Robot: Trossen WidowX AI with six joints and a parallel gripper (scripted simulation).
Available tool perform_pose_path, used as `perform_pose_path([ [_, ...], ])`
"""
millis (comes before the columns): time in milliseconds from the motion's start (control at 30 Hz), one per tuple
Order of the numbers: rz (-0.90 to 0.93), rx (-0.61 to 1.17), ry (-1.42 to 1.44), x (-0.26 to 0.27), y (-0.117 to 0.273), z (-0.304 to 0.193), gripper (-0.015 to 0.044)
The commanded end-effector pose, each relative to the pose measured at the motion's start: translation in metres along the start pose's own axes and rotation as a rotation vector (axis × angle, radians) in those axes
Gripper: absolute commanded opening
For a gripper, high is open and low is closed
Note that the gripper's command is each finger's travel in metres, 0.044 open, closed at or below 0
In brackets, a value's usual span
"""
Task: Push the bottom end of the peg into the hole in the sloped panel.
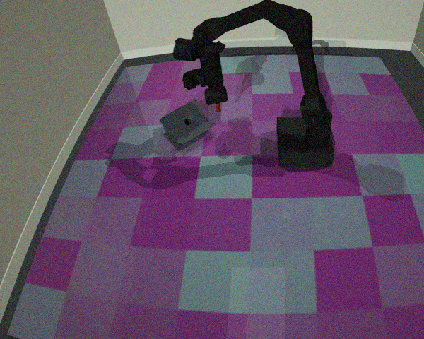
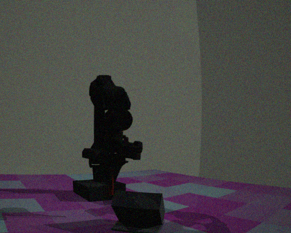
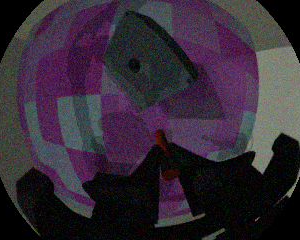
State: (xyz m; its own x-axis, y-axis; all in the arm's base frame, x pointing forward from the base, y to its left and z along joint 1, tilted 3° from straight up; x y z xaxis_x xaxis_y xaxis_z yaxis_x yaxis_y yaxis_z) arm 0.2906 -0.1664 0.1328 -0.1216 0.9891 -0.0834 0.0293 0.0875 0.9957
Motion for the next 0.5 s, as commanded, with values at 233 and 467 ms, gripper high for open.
perform_pose_path([
  [233, -0.066, 0.007, 0.102, 0.011, 0.001, 0.005, 0.0],
  [467, -0.106, 0.009, 0.161, 0.017, 0.001, 0.009, 0.0],
])
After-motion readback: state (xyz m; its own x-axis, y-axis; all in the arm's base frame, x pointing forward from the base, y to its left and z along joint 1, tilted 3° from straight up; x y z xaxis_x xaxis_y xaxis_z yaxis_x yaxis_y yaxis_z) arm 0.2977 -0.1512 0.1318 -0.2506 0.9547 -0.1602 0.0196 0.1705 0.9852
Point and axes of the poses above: the point midway between the two fingers, 35 mm back from their tips, its own y axis back along the fingers, its own x axis across the jaws, z = x × y, the point moved 4 cm from there along y, back along the fingers, and after that the axes turned 6 degrees about y, right-handed, at the moved point
